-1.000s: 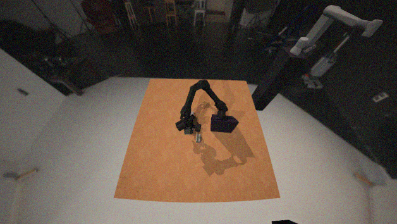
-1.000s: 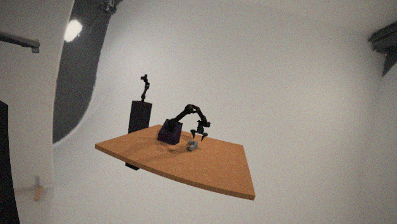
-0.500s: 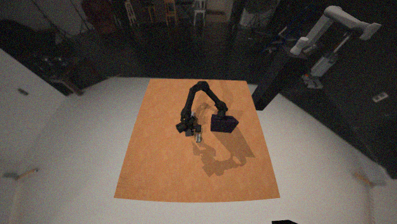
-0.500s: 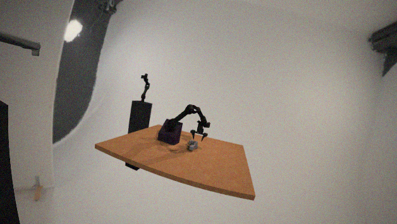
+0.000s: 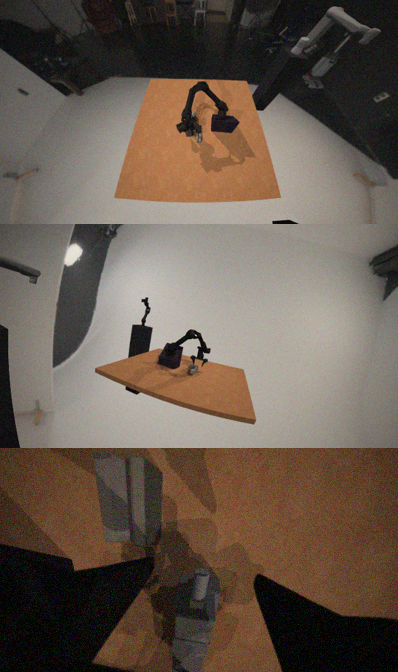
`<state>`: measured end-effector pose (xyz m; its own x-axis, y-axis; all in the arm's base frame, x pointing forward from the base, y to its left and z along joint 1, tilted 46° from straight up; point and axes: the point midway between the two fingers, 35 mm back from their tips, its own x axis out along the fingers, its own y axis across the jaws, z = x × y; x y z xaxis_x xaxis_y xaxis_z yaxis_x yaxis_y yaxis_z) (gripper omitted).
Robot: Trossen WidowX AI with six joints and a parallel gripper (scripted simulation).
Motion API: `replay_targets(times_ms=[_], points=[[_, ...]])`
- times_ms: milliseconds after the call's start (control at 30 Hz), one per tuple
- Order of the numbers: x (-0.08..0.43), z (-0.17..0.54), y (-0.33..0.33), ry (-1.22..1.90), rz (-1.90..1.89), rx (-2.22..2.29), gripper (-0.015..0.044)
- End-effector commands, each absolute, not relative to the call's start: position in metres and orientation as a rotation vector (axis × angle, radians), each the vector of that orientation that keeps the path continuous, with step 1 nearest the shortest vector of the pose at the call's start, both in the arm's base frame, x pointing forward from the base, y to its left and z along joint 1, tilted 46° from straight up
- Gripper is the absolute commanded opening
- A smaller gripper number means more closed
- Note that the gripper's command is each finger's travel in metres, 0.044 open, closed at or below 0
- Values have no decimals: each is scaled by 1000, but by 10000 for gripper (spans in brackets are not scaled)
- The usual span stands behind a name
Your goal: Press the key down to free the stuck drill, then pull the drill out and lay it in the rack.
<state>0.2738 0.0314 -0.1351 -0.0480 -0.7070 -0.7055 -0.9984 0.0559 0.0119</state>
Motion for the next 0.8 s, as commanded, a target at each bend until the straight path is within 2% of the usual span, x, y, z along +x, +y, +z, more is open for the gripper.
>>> replay_targets(times_ms=[0,633,767], points=[[273,-139,24,1814,716,-1711,440],[270,-151,0,1818,713,-1713,440],[271,-150,3,1816,713,-1705,335]])
